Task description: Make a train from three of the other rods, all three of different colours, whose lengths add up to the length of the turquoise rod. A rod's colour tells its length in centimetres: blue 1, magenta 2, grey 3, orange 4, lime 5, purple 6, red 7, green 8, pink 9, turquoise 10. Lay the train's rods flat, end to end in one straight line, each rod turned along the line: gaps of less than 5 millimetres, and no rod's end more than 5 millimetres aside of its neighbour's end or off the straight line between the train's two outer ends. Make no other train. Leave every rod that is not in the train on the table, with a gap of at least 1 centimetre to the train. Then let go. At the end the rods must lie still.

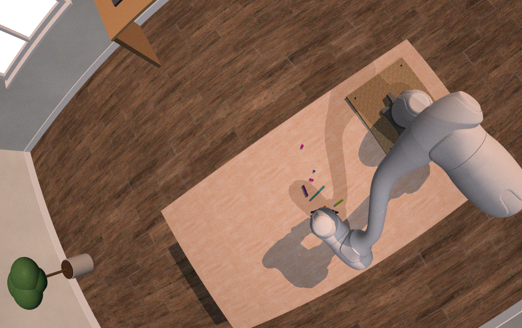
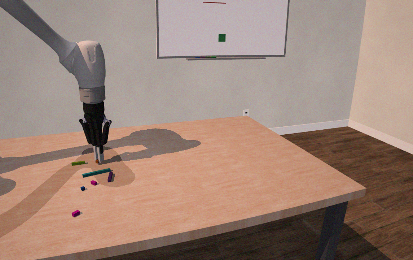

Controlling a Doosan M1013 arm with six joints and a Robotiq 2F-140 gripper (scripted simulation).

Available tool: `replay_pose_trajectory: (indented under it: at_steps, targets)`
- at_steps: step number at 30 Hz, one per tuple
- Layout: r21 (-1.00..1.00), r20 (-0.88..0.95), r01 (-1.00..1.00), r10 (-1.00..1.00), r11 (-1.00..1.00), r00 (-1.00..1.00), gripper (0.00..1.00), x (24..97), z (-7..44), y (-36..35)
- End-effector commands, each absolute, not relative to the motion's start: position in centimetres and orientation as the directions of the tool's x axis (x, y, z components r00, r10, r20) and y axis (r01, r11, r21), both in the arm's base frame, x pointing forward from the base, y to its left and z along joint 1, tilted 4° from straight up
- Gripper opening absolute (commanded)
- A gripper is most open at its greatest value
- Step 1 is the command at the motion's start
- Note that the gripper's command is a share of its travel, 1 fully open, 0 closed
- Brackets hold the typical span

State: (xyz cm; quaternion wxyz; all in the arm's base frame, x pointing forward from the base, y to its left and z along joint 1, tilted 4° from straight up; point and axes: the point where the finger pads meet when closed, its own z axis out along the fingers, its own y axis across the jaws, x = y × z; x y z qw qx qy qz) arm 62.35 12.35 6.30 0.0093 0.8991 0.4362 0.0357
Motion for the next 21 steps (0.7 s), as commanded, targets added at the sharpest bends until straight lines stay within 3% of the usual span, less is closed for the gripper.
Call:
replay_pose_trajectory:
  at_steps: [1,14,21]
  targets:
    - [0.048,0.056,0.784,0.785,-0.619,0.617,0.03,62.3,7.5,12.3]
    - [0.048,0.056,0.784,0.785,-0.619,0.617,0.03,61.7,14.8,12.2]
    - [0.048,0.056,0.784,0.785,-0.619,0.617,0.03,61.7,15.5,12.2]
